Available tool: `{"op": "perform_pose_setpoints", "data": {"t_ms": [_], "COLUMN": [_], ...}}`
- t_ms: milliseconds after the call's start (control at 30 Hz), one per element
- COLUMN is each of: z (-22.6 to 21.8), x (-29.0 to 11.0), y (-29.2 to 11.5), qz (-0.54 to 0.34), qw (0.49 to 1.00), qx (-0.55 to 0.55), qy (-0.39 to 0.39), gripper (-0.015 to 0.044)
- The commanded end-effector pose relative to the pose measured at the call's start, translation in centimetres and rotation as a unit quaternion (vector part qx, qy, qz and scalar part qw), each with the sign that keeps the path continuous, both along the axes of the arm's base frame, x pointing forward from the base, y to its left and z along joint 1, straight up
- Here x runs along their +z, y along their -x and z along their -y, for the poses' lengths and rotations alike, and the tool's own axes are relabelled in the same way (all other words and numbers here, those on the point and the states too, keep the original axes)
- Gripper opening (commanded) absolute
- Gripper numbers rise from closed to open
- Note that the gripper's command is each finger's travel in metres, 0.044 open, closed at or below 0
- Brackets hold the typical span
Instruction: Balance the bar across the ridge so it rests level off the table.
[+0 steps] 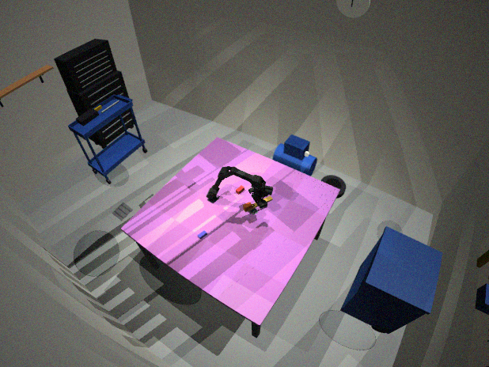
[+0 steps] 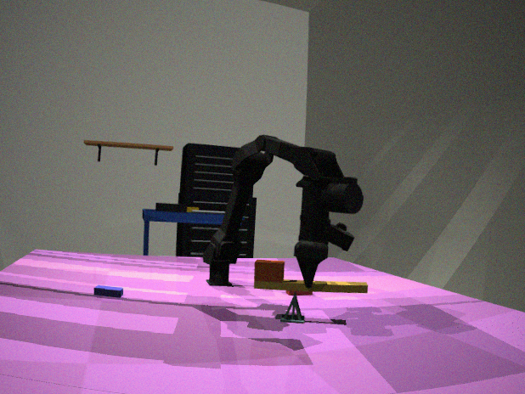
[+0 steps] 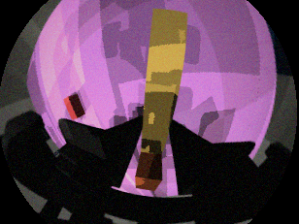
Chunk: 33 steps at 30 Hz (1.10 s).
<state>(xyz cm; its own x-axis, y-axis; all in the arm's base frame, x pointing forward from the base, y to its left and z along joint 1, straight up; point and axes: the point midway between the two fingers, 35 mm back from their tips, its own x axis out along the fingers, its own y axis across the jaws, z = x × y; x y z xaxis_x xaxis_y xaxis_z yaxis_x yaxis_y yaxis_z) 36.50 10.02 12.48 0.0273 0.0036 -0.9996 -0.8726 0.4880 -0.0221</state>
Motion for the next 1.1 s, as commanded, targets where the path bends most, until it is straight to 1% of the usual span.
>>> {"op": "perform_pose_setpoints", "data": {"t_ms": [0,1067], "z": [-0.03,-0.03], "x": [-0.38,-0.75], "y": [0.07,0.07], "qz": [0.003,0.003], "qw": [1.0,1.0], "qx": [0.002,0.002], "qy": [-0.003,-0.003], "gripper": [0.0,0.0]}}
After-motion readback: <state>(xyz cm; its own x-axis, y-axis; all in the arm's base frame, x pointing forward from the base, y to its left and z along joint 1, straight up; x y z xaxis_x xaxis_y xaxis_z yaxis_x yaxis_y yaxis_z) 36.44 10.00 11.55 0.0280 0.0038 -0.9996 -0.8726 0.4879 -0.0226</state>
